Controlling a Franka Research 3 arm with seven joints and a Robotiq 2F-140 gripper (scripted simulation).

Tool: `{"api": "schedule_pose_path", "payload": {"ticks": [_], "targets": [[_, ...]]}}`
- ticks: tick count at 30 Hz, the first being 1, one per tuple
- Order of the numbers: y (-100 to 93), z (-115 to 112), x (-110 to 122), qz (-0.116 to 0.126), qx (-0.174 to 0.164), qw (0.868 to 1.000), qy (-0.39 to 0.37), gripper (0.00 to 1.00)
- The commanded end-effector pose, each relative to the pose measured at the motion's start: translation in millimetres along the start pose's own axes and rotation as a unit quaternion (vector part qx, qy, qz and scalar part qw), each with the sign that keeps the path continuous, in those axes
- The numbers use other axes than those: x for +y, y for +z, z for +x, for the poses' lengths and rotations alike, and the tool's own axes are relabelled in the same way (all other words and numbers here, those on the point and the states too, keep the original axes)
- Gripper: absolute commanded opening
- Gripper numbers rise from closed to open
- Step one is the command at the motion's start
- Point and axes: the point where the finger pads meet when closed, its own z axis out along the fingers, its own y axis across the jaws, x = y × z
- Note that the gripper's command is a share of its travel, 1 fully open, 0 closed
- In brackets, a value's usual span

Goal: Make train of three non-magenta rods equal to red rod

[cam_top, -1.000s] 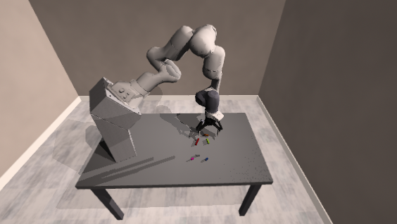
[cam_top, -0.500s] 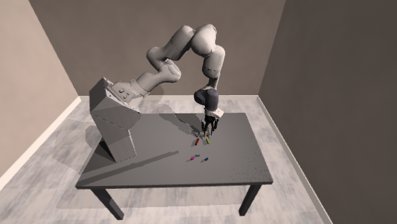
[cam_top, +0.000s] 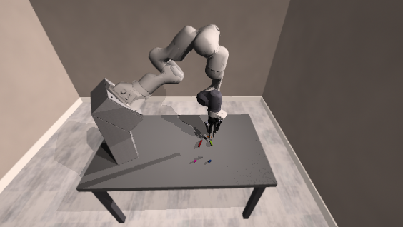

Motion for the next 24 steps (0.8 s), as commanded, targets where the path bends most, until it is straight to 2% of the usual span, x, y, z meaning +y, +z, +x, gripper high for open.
{"api": "schedule_pose_path", "payload": {"ticks": [1,24], "targets": [[-0.6,2.0,1.4,0.0,0.002,1.0,-0.004,0.15],[4.7,2.0,1.4,0.0,0.002,1.0,-0.005,0.15]]}}
